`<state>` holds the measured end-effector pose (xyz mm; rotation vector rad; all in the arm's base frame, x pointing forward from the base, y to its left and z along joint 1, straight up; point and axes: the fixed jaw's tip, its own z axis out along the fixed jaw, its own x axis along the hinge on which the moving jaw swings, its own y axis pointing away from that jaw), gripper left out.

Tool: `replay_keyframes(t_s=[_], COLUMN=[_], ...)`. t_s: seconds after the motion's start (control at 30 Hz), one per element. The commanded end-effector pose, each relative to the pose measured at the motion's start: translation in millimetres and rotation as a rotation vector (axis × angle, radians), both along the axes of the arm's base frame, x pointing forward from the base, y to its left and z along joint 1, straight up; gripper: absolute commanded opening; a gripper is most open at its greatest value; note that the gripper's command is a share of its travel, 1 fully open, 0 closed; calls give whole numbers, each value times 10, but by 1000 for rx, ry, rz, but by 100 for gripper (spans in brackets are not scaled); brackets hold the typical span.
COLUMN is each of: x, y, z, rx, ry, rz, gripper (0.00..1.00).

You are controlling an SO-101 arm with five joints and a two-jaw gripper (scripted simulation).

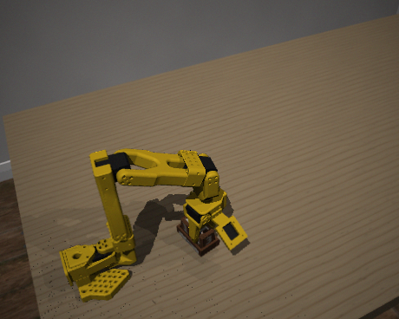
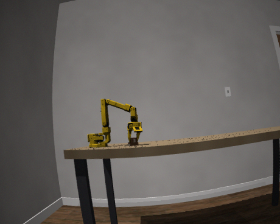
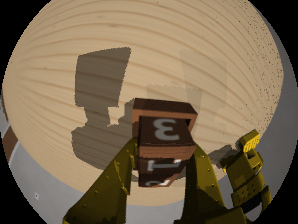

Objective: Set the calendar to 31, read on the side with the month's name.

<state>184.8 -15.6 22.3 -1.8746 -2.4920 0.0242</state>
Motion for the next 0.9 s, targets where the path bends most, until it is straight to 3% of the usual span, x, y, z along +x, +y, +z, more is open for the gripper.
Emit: replay_keyframes(t_s=[0.0, 0.3, 0.87], x=[54, 61, 57], y=[-20, -20, -9], z=[69, 112, 511], rx=[-4, -4, -4], ry=[-53, -53, -53], rz=[-19, -19, -13], gripper=[0, 0, 0])
